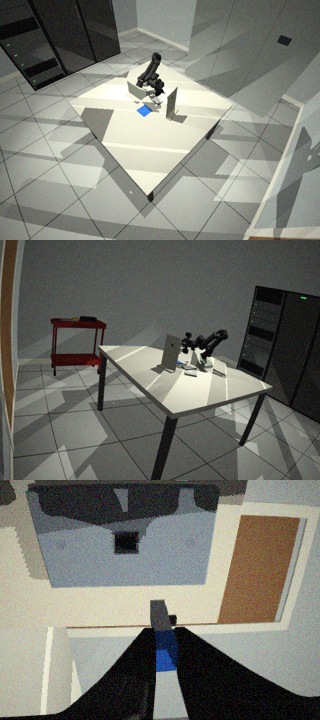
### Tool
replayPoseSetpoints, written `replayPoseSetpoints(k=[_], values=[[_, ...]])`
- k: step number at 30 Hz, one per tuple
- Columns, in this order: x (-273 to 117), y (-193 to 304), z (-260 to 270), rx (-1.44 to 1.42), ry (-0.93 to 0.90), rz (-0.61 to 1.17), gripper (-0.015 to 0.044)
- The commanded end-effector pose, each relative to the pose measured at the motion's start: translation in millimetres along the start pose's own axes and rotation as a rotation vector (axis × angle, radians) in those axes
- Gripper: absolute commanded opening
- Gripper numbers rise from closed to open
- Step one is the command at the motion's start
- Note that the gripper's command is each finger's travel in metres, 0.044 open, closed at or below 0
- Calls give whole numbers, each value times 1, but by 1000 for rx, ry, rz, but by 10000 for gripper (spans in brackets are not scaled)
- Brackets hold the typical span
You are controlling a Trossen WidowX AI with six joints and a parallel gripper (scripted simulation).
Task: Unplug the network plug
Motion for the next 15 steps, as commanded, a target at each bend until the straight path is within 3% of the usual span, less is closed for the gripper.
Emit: replayPoseSetpoints(k=[1,15], values=[[-3,-3,-8,-6,-1,-10,0],[-17,-10,-34,-10,4,-22,0]])
Point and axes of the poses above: the point midway between the two fingers, 35 mm back from their tips, its own x axis out along the fingers, its own z axis across the jaws, y = z × x, the point moved 2 cm from there along -x, back along the fingers, and after that the axes turned 15 degrees about x, right-handed, at the moved point
